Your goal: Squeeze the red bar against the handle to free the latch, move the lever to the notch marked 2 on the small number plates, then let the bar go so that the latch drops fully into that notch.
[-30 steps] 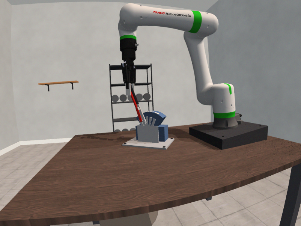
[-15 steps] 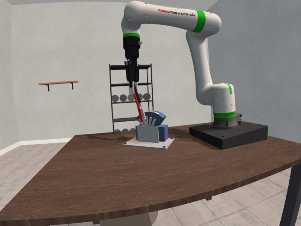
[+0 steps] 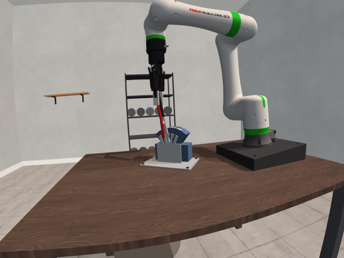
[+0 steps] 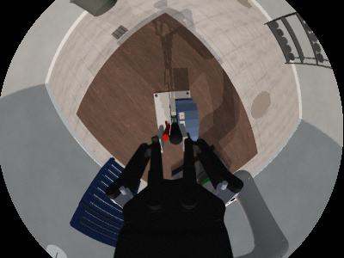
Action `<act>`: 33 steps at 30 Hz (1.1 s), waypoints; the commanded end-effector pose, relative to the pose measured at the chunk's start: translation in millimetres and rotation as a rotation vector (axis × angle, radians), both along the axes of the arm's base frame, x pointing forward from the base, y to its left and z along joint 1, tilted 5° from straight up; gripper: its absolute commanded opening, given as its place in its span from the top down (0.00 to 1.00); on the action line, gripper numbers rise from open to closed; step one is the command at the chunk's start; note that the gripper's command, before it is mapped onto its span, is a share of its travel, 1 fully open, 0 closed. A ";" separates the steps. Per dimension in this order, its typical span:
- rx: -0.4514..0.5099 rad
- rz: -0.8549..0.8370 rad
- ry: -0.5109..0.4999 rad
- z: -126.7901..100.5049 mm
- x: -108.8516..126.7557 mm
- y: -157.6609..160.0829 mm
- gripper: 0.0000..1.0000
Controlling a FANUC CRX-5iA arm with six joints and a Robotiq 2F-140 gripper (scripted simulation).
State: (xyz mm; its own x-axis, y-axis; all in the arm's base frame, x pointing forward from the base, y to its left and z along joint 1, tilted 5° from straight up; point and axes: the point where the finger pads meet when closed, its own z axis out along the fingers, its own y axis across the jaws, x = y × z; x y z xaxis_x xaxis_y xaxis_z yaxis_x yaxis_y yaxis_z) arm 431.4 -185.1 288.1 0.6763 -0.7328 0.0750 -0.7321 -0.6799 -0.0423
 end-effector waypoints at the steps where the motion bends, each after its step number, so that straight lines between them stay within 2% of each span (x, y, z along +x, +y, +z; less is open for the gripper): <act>1: 0.001 0.000 0.001 0.3 -3.7 4.4 1.00; 15: 0.001 0.000 0.001 0.9 -13.9 15.4 1.00; 33: 0.001 0.000 0.001 0.9 -15.0 16.5 1.00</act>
